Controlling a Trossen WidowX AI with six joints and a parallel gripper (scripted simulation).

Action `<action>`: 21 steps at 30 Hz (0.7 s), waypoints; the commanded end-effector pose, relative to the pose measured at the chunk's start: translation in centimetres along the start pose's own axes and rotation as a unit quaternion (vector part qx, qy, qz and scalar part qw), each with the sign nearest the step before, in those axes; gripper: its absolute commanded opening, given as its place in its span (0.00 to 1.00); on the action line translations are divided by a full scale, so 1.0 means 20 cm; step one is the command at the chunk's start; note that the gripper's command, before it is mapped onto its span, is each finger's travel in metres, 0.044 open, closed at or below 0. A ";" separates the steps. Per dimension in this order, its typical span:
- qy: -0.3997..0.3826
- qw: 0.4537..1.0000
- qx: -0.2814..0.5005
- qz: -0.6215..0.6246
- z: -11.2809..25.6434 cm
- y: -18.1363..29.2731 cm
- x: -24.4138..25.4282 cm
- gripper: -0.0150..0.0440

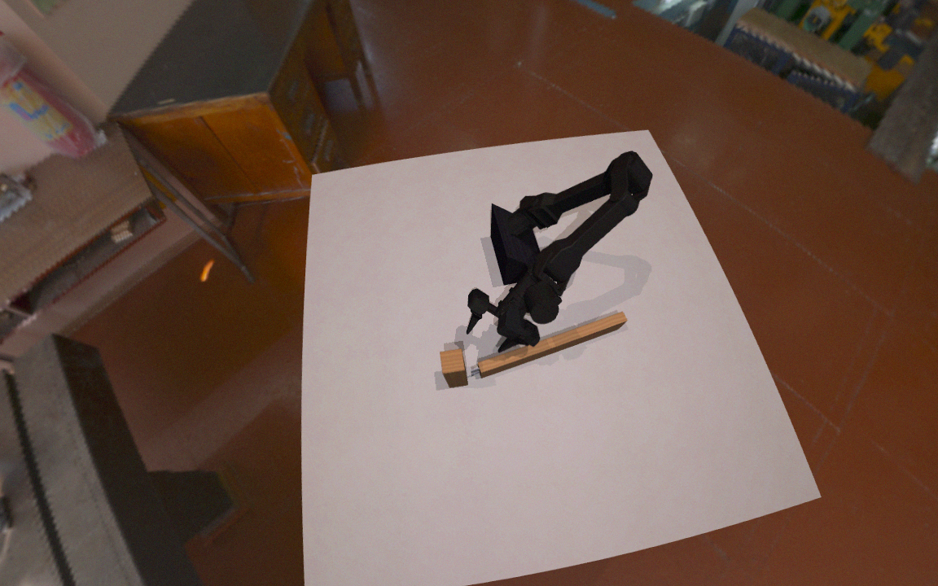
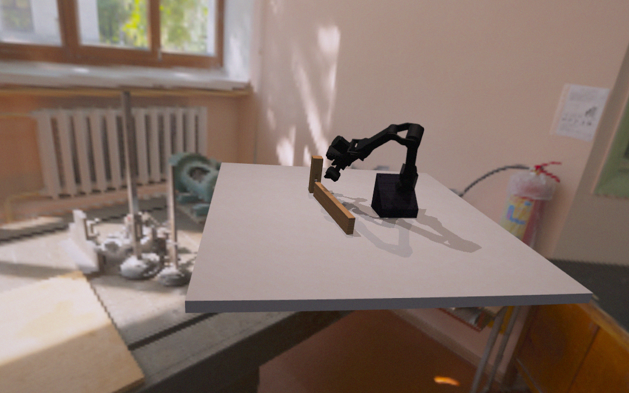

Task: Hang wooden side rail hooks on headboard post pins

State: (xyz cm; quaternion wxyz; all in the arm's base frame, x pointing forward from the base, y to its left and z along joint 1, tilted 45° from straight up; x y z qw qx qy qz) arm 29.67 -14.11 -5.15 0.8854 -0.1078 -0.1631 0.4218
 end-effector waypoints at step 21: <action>0.025 0.920 -0.059 -0.385 0.04 0.00 0.06 1.00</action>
Point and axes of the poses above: the point midway between the two fingers, 35 mm back from their tips, its own z axis back along the fingers, its own x axis across the jaws, y = z × x, the point moved 1 cm from there along z, back along the fingers, and after that the axes turned 3 degrees about -z, right-handed, at the moved point
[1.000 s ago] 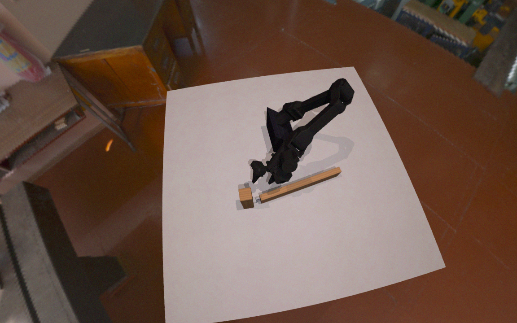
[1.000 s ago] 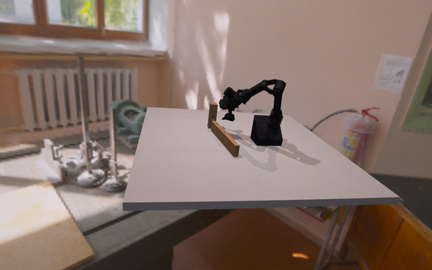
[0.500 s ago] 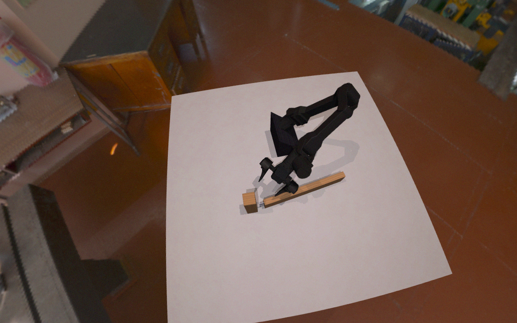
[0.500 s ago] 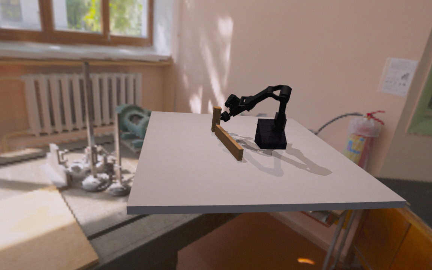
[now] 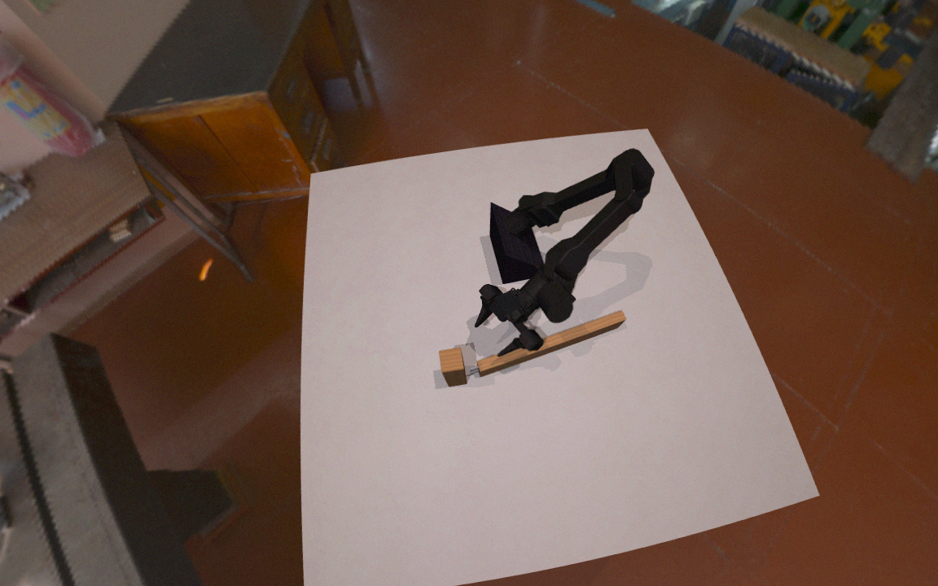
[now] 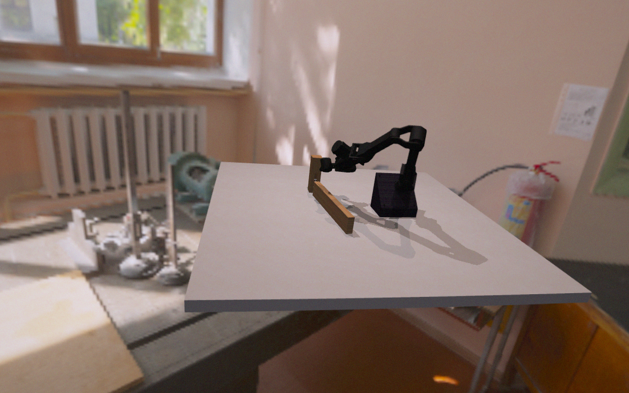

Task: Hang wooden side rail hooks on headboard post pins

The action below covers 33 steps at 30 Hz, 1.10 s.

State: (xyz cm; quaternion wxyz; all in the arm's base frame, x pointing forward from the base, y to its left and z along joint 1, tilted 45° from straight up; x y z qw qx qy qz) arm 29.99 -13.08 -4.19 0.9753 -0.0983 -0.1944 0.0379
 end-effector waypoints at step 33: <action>-0.126 0.644 0.247 0.713 -0.04 0.04 0.12 1.00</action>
Point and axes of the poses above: the point midway between the two fingers, 35 mm back from their tips, its own z axis back along the fingers, its own x axis across the jaws, y = z × x, the point moved 1 cm from there along z, back along the fingers, and after that the axes turned 3 degrees about -z, right-handed, at the moved point
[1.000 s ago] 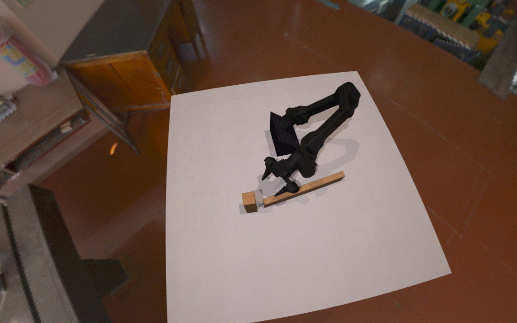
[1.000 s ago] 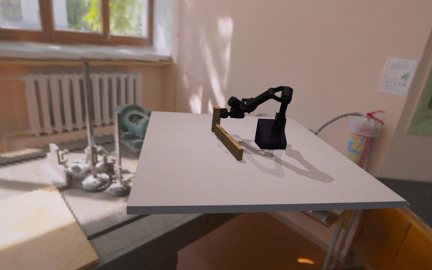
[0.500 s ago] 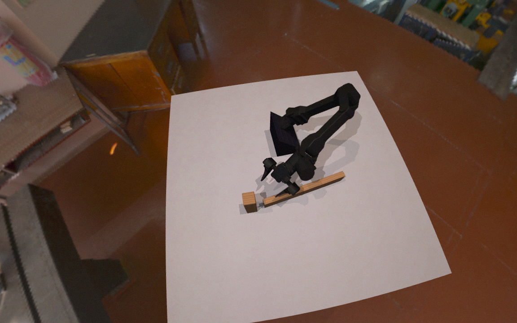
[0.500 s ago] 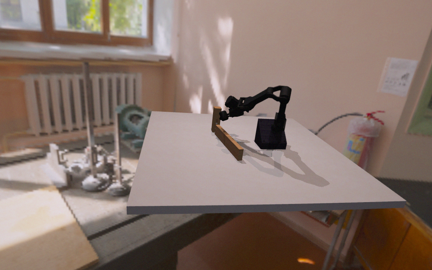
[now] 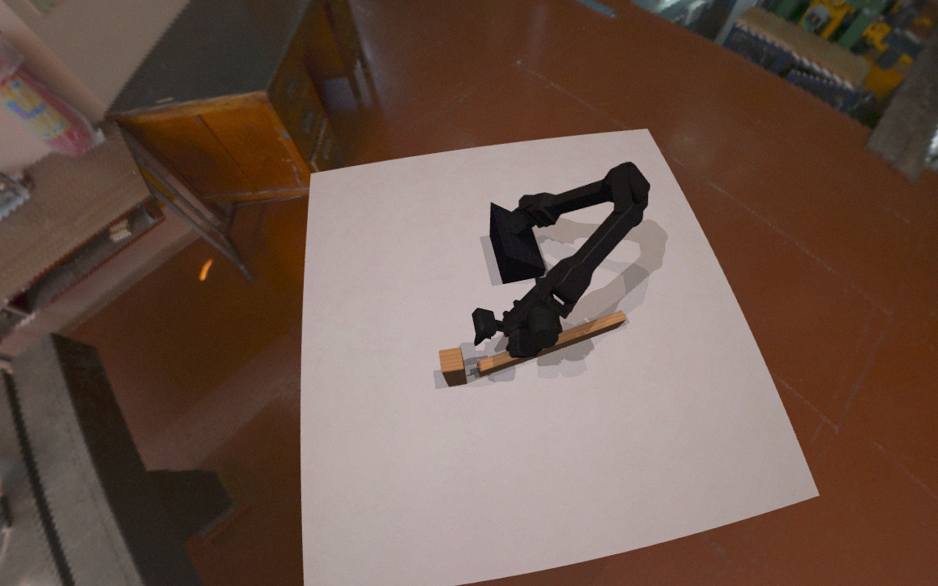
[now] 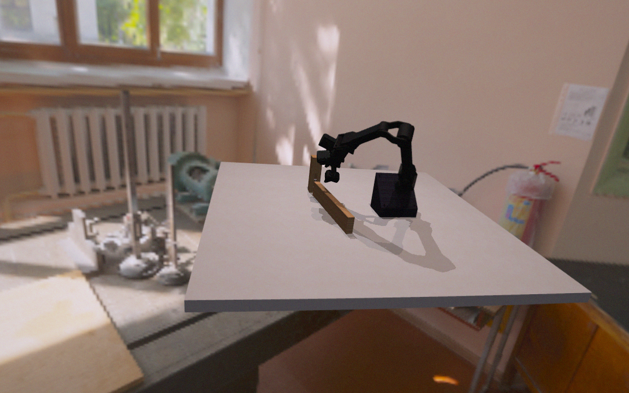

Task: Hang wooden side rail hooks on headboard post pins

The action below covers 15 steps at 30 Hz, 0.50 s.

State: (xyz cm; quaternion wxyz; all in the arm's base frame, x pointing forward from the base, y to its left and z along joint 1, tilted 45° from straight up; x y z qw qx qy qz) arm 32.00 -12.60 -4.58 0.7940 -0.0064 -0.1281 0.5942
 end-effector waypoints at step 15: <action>-0.262 0.704 -0.060 0.657 0.13 -0.11 0.08 1.00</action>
Point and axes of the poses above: the point midway between the two fingers, 35 mm back from their tips, its own z axis back along the fingers, its own x axis across the jaws, y = z × x, the point moved 1 cm from there along z, back along the fingers, and after that the axes turned 3 degrees about -z, right-handed, at the moved point
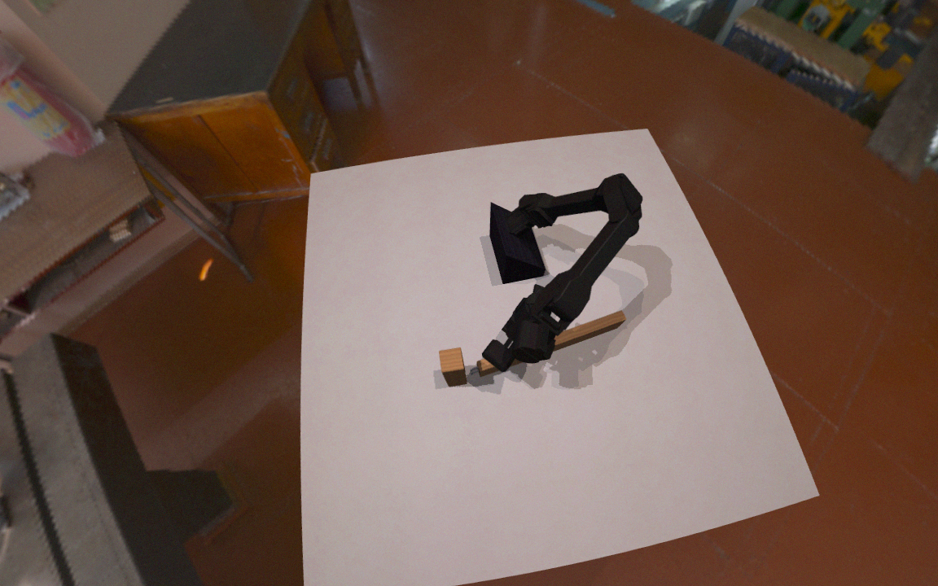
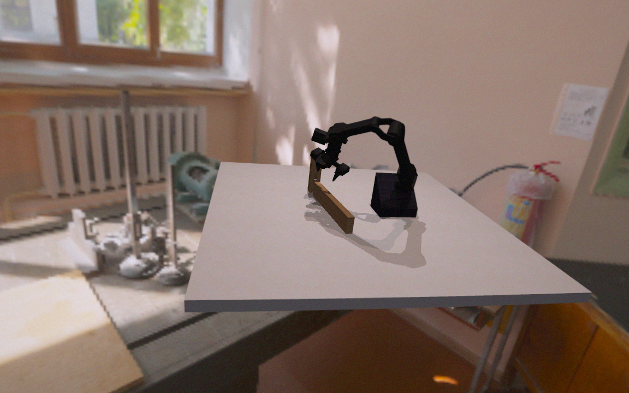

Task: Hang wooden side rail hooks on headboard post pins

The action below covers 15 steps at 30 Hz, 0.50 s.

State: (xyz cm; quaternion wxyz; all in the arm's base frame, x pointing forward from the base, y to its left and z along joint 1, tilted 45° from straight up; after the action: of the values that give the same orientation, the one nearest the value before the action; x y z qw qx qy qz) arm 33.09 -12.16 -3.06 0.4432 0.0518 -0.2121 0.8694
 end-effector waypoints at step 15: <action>-0.092 0.877 -0.142 0.450 0.12 -0.10 0.00 1.00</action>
State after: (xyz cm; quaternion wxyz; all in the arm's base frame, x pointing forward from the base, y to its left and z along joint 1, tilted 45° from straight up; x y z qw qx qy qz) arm 34.19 -12.07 -0.37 0.0394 -0.0125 -0.3518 0.9351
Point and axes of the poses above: the point midway between the two fingers, 35 mm back from their tips, its own z axis back along the fingers, its own x axis across the jaws, y = z × x, the point moved 1 cm from there along z, back along the fingers, and after that the axes turned 3 degrees about -z, right-handed, at the moved point
